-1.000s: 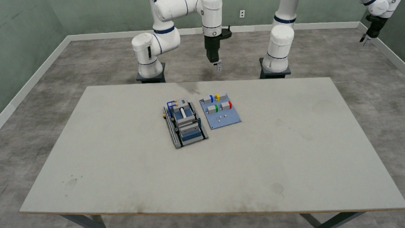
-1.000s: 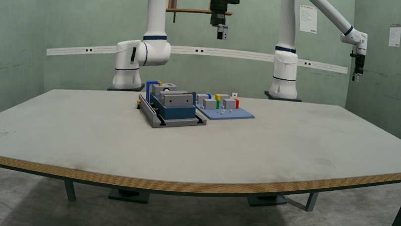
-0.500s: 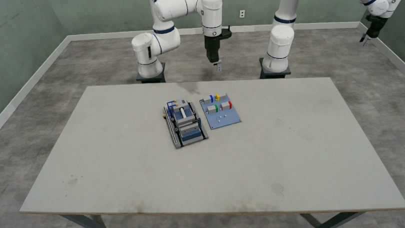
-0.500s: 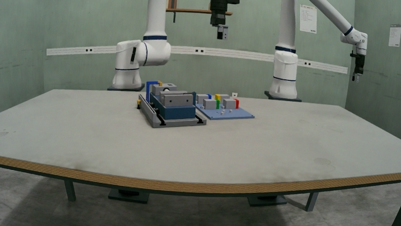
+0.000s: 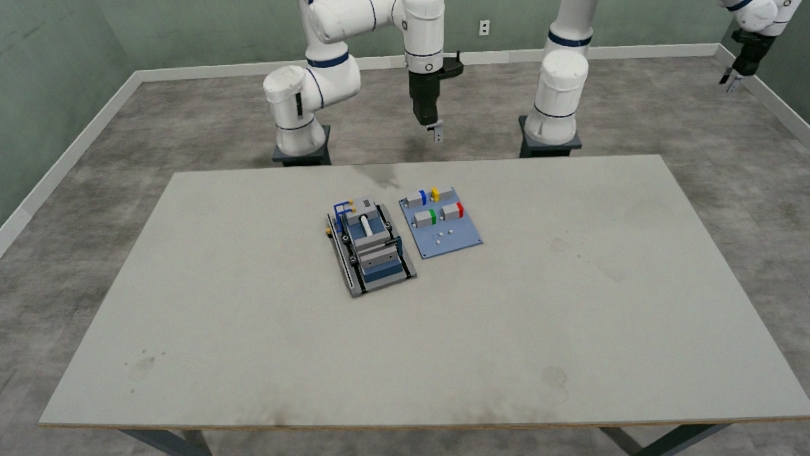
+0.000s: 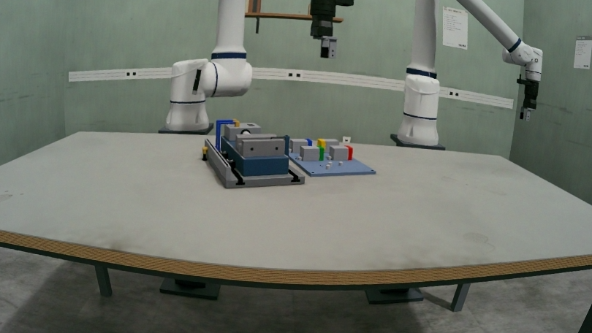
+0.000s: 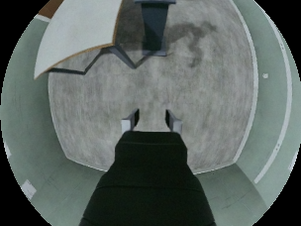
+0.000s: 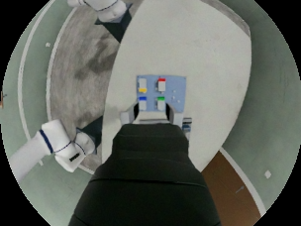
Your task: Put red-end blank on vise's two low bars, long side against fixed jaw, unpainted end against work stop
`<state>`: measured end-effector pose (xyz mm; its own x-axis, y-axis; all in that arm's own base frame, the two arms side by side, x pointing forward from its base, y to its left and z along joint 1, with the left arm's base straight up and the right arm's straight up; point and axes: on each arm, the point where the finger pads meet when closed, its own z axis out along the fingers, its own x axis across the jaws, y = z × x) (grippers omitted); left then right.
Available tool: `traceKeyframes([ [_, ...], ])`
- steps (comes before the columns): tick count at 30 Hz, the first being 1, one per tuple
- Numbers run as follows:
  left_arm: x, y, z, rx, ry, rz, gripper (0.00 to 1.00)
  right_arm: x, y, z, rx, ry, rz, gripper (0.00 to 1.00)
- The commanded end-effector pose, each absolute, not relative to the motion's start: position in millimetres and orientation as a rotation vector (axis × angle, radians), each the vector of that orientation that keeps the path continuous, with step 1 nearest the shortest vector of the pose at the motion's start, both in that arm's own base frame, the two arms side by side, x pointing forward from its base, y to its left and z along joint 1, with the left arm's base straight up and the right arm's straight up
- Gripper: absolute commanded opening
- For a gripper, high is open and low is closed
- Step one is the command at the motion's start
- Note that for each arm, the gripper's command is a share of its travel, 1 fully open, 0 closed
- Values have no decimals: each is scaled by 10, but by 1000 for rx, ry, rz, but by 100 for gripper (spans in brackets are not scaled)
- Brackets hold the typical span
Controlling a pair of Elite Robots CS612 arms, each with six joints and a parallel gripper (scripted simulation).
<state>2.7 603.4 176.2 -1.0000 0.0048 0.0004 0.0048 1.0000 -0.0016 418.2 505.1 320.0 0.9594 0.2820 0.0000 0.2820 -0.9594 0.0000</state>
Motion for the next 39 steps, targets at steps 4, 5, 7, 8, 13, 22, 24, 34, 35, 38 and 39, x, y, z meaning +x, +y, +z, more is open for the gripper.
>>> traceKeyframes([
  [4,29,6040,1770,-8,-3142,0,100,4187,5055,3213,-3109,-447,-3,100],
  [5,29,6040,1770,-8,-3142,0,100,4187,5055,3213,-3109,-447,-3,100],
  [7,29,6040,1770,-8,-3142,0,100,4187,5055,3213,-3109,-447,-3,100],
  [8,29,6040,1770,-8,-3142,0,100,4187,5055,3213,-3109,-447,-3,100],
  [13,29,6040,1770,-8,-3142,0,100,4205,5093,3086,-3109,-446,-3,100],
  [22,29,6040,1770,-8,-3142,0,100,4245,5178,2801,-3109,-444,-3,100],
  [24,29,6040,1770,-8,-3142,0,100,4254,5197,2738,-3109,-444,-3,100],
  [34,29,6040,1770,-8,-3142,0,100,4284,5263,2515,-3109,-444,-3,100],
  [35,29,6040,1770,-8,-3142,0,100,4288,5271,2487,-3109,-444,-3,100],
  [38,29,6040,1770,-8,-3142,0,100,4299,5295,2403,-3109,-444,-3,100],
  [39,29,6040,1770,-8,-3142,0,100,4303,5304,2375,-3109,-444,-3,100],
])
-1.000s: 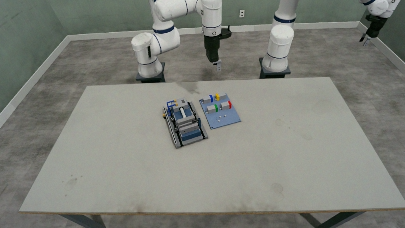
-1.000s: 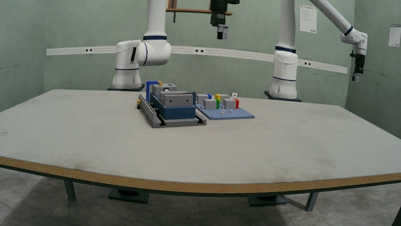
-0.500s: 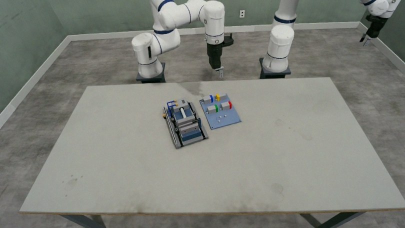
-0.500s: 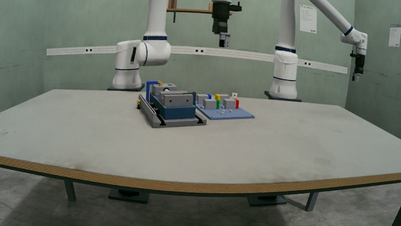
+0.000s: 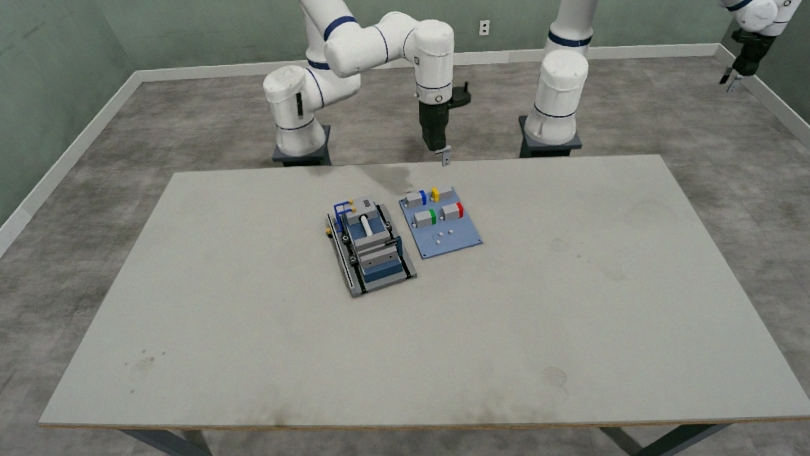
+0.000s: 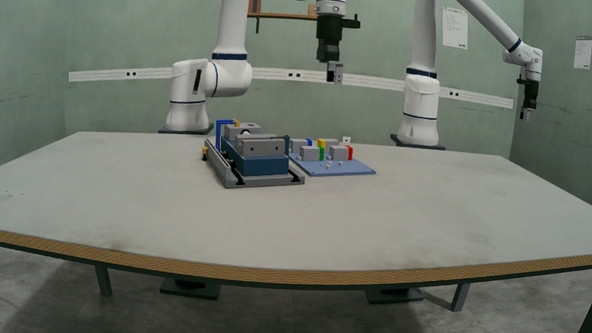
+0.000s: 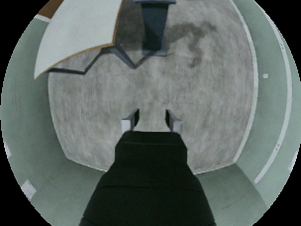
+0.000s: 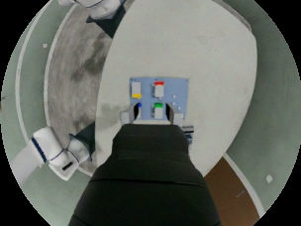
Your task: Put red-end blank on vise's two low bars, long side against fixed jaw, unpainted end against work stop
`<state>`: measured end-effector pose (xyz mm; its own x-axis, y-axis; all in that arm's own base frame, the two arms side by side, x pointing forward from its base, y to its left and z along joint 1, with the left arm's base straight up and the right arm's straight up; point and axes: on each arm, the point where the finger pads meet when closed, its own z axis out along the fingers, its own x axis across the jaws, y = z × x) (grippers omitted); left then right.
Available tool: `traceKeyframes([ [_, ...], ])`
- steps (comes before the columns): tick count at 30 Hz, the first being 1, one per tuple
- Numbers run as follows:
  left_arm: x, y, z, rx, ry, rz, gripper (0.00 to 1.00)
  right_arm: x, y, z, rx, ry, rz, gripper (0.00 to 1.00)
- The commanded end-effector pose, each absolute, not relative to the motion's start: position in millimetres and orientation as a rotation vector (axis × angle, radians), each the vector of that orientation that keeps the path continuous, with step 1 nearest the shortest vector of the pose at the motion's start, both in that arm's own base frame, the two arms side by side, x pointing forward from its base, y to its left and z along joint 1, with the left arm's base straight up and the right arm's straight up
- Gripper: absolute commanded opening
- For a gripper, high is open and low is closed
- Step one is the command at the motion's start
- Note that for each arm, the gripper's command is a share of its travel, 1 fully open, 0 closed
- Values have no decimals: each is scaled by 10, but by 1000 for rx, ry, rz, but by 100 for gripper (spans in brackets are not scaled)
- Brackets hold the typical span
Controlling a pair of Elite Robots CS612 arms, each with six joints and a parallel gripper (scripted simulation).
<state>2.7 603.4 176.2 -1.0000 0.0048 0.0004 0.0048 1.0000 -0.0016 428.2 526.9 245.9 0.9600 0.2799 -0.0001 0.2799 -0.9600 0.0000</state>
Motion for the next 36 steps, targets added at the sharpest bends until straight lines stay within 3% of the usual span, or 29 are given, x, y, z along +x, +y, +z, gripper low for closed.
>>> traceKeyframes([
  [1,29,6040,1770,-8,-3142,0,100,4307,5312,2347,3111,444,4,100],
  [36,29,6040,1770,-8,-3142,0,100,4429,5574,1471,3111,444,3,100],
])
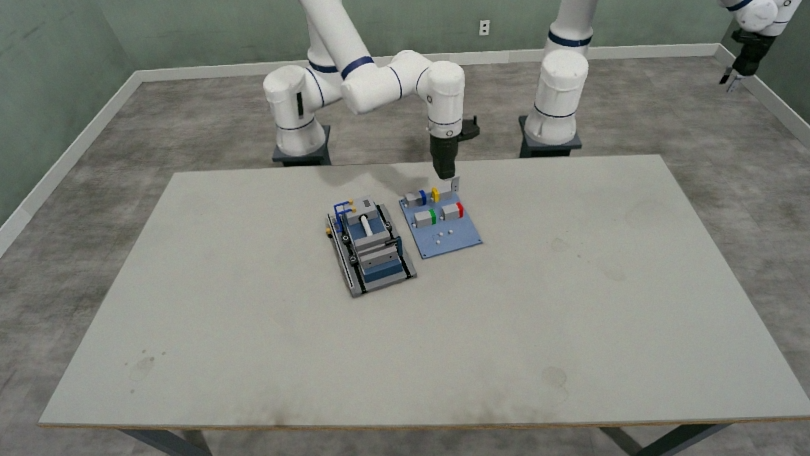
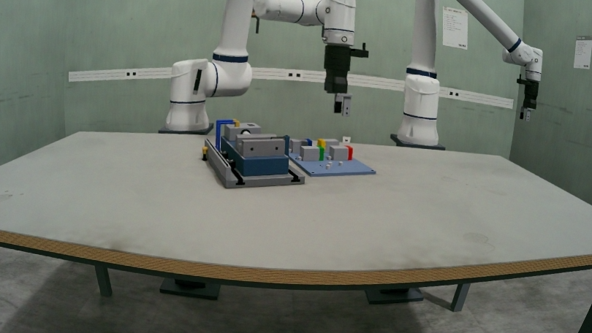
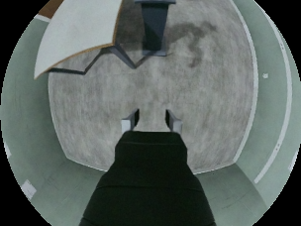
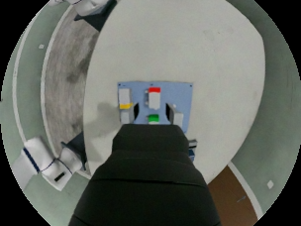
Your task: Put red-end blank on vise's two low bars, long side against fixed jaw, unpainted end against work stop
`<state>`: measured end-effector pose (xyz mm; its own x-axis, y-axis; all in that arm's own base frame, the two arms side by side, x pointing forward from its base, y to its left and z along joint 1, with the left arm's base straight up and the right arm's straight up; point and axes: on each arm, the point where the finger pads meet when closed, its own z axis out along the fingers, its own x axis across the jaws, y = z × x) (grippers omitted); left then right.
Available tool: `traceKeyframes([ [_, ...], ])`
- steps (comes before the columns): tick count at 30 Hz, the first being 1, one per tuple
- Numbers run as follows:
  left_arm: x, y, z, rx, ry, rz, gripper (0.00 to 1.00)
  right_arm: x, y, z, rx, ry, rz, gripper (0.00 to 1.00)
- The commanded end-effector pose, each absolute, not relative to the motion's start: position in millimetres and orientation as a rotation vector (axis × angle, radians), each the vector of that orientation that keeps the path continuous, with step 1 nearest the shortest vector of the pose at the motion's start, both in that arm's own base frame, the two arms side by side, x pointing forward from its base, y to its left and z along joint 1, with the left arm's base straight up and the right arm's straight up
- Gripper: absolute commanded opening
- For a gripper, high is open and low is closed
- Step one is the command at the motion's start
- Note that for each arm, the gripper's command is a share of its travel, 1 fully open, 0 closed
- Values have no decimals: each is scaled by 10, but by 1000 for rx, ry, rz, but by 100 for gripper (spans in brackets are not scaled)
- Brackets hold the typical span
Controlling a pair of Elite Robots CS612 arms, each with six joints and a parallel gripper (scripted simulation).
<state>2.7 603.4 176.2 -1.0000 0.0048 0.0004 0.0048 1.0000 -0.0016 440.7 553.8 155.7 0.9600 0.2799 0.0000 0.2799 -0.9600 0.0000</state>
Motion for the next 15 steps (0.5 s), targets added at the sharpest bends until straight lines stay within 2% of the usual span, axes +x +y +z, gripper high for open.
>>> traceKeyframes([
  [1,29,6040,1770,-8,-3142,0,100,4429,5574,1471,-3109,-444,-3,100],
  [15,29,6040,1770,-8,-3142,0,100,4443,5605,1369,-3109,-444,-3,100],
])
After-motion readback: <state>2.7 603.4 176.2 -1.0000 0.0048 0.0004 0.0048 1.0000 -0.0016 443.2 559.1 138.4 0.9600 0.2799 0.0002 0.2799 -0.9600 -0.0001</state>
